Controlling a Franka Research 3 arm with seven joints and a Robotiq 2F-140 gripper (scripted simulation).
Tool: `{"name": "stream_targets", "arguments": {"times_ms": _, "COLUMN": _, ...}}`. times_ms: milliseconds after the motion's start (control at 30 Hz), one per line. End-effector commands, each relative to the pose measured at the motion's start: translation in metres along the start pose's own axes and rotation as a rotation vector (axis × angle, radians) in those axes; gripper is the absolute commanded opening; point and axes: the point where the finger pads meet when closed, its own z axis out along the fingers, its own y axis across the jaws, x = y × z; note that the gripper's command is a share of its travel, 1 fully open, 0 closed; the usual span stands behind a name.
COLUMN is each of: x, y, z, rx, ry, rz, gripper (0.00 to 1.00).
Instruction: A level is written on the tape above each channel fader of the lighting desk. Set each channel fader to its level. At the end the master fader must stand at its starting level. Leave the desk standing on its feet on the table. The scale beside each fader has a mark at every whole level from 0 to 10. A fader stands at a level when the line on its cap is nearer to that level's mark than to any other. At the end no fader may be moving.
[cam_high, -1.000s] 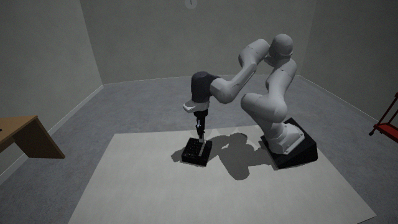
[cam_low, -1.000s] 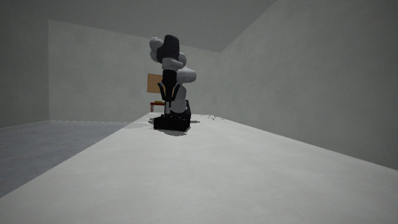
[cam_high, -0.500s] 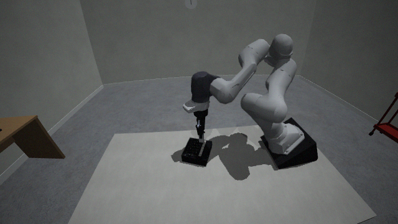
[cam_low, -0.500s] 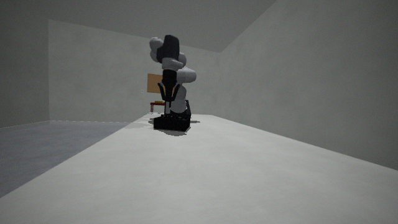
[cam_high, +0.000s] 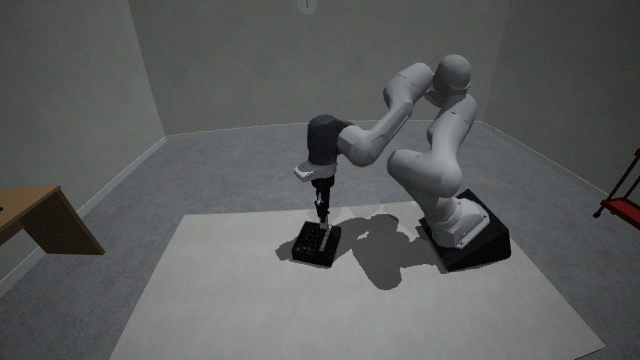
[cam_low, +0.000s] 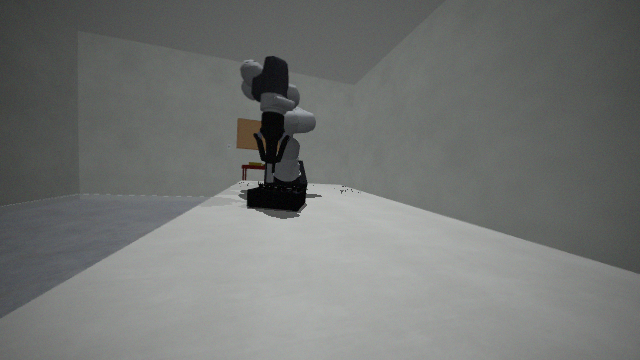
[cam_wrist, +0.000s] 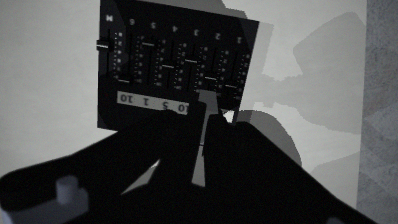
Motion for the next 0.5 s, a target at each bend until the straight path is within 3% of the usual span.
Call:
{"name": "stream_targets", "arguments": {"times_ms": 0, "x": 0.0006, "y": 0.0005, "z": 0.0003, "rx": 0.000, "ry": 0.001, "rz": 0.004, "gripper": 0.00}}
{"name": "stream_targets", "arguments": {"times_ms": 467, "x": 0.0006, "y": 0.0005, "z": 0.0023, "rx": 0.000, "ry": 0.001, "rz": 0.004, "gripper": 0.00}}
